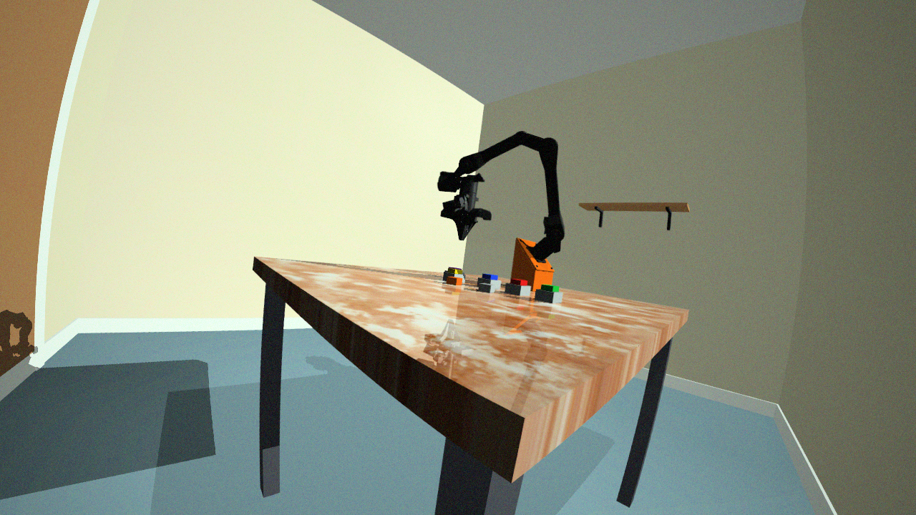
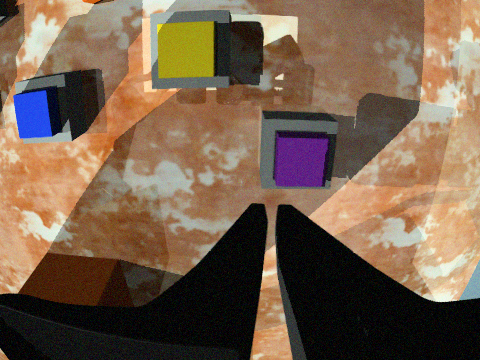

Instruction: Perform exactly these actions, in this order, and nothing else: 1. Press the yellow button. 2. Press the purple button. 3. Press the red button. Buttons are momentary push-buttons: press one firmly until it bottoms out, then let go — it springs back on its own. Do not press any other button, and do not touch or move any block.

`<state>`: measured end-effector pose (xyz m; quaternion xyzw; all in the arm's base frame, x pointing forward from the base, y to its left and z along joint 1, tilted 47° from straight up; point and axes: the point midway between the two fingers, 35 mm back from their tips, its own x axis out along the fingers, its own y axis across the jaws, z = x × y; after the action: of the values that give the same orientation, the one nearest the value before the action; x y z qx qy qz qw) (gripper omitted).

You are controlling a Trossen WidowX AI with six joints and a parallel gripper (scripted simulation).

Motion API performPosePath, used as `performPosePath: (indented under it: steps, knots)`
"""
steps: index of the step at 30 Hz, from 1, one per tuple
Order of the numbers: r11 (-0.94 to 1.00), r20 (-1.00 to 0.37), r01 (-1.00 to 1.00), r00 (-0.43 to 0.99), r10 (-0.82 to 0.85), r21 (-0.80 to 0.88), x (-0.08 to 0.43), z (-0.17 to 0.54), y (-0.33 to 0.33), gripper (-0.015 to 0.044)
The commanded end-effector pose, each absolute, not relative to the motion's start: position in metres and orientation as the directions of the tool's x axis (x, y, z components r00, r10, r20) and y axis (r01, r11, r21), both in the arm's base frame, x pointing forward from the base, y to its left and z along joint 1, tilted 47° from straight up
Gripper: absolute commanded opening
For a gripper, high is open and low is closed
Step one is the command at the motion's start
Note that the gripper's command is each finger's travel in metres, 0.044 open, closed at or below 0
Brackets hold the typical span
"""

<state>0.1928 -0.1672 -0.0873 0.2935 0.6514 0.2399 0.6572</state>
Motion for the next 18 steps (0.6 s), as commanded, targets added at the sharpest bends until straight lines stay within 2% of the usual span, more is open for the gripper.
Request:
performPosePath:
  steps: [1, 7, 13, 18]
  knots:
    - [0.726, -0.729, 0.064, 0.034, 0.684, 0.684, 0.222, -0.039, -0.131, 0.0020]
    - [0.723, -0.726, 0.064, 0.040, 0.687, 0.688, 0.242, 0.025, -0.066, 0.0020]
    - [0.694, -0.696, 0.045, 0.040, 0.717, 0.718, 0.234, 0.083, 0.003, 0.0020]
    - [0.686, -0.687, 0.041, 0.037, 0.726, 0.727, 0.229, 0.093, 0.017, 0.0020]
